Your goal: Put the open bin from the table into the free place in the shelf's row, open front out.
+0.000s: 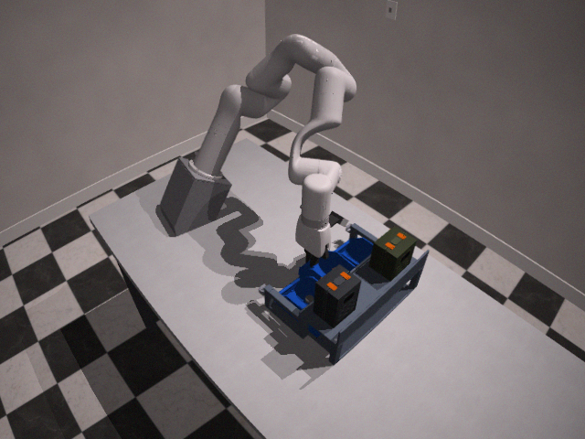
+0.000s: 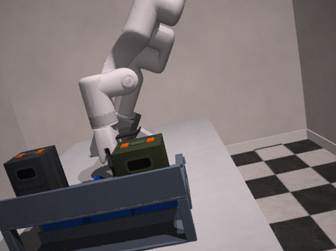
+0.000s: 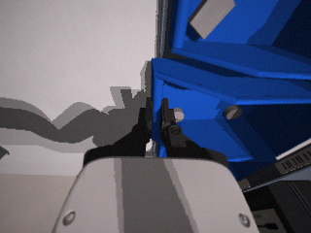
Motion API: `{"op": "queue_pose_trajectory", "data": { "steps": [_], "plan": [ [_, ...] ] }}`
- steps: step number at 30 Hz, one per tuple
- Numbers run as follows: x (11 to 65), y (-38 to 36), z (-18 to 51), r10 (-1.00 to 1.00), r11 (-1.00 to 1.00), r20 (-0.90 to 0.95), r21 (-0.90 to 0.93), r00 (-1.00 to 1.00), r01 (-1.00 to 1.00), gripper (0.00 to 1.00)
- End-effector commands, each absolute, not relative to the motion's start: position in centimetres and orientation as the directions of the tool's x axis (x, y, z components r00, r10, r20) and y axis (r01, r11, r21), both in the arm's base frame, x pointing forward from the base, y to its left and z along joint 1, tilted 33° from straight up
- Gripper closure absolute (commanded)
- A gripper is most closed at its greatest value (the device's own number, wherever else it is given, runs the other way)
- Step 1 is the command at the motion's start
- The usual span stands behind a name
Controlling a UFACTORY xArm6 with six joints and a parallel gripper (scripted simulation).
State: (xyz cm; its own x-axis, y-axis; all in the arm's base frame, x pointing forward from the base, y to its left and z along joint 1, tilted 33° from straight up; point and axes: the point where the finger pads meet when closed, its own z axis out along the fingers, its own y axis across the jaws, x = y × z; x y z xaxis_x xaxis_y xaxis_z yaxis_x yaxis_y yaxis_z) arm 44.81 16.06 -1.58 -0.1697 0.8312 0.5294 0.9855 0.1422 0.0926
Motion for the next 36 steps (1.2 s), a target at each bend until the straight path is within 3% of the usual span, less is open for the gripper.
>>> {"op": "queue_pose_trajectory", "data": {
  "steps": [1, 36],
  "plan": [
    [45.0, 16.0, -1.5, 0.831, 0.141, 0.529, 0.095, -0.170, 0.985, 1.00],
    [47.0, 16.3, -1.3, 0.831, 0.141, 0.529, 0.095, -0.170, 0.985, 1.00]
  ]
}}
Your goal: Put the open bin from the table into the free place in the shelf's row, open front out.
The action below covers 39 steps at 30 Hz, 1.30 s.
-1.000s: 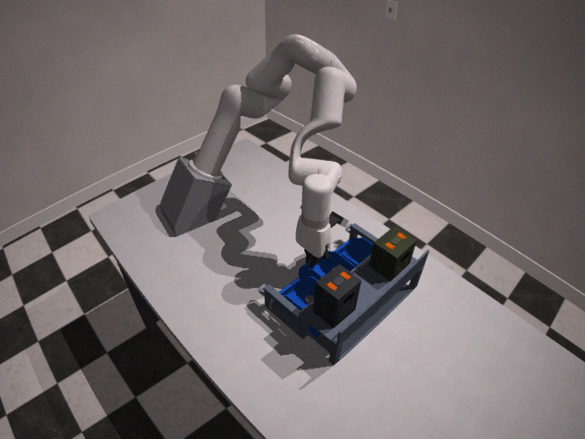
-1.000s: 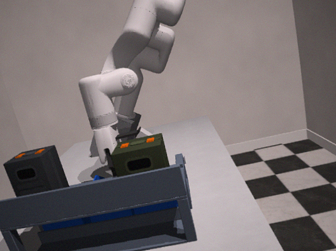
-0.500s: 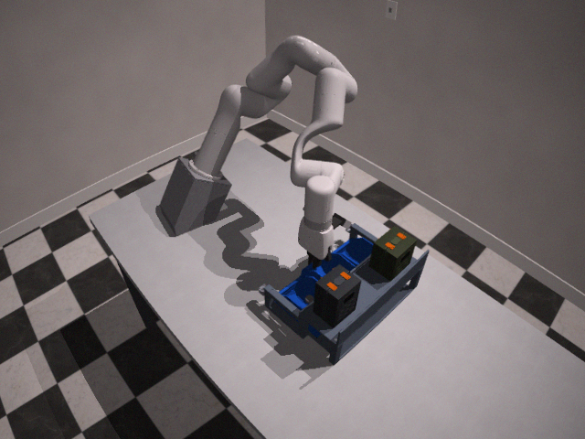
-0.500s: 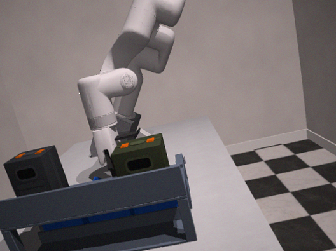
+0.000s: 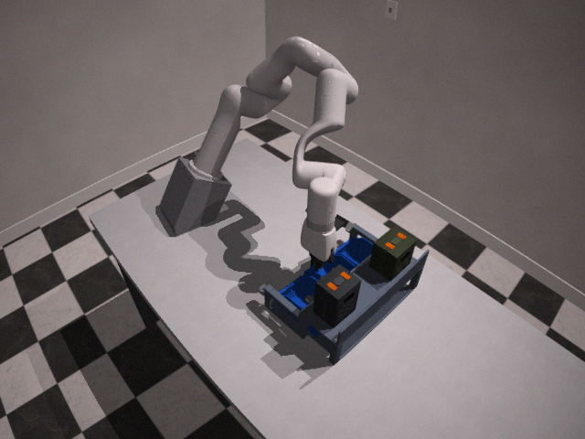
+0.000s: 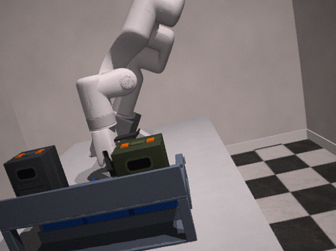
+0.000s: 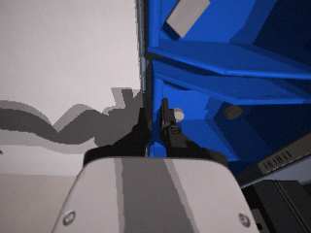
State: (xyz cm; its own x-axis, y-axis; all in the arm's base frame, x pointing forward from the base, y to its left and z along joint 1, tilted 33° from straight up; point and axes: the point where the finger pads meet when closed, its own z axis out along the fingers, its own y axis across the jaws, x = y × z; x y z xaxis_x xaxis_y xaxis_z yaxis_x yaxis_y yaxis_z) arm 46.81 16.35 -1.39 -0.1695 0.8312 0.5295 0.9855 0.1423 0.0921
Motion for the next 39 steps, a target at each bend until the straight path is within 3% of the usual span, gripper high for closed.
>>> {"op": "queue_pose_trajectory", "data": {
  "steps": [1, 39],
  "plan": [
    [47.00, 16.32, -1.28, 0.831, 0.141, 0.529, 0.095, -0.170, 0.985, 1.00],
    [47.66, 16.84, -1.90, 0.831, 0.141, 0.529, 0.095, -0.170, 0.985, 1.00]
  ]
}}
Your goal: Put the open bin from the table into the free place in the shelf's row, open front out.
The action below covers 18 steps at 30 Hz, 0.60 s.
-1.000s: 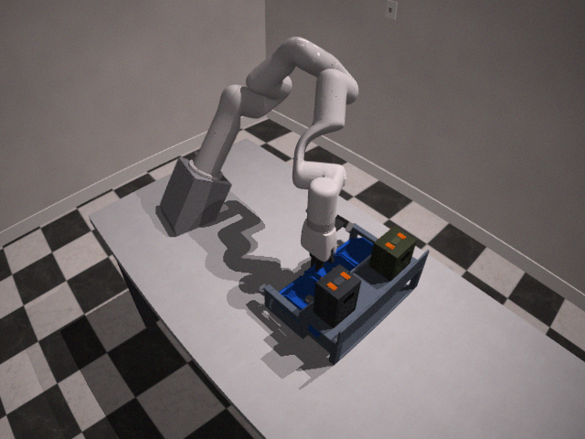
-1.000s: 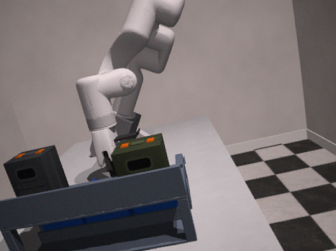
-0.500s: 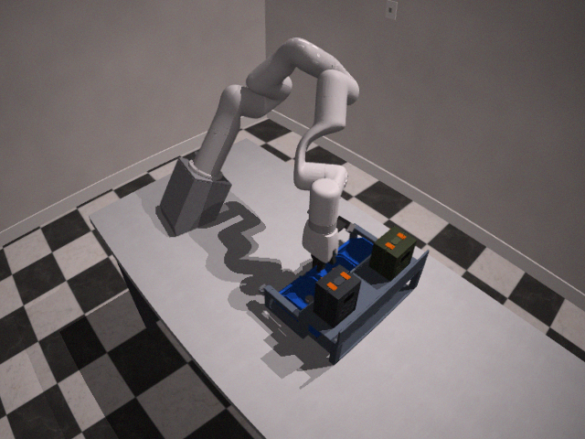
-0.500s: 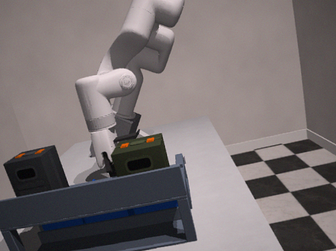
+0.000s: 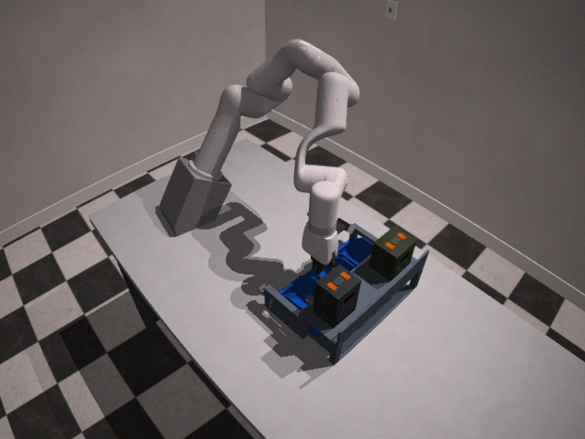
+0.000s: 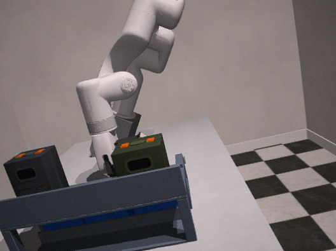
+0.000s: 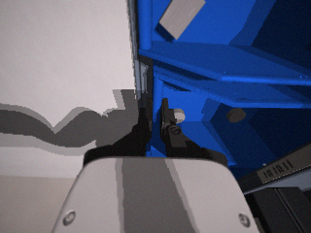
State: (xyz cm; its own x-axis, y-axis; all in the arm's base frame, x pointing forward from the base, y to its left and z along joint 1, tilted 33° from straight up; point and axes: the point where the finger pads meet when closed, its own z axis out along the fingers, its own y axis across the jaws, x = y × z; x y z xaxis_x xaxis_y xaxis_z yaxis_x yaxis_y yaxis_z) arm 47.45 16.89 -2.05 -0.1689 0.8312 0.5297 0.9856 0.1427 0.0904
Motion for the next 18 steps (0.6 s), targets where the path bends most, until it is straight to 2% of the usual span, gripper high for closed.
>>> {"op": "queue_pose_trajectory", "data": {
  "steps": [1, 18],
  "plan": [
    [47.66, 16.84, -1.90, 0.831, 0.141, 0.529, 0.095, -0.170, 0.985, 1.00],
    [47.67, 17.12, -2.32, 0.831, 0.141, 0.529, 0.096, -0.170, 0.985, 1.00]
  ]
}}
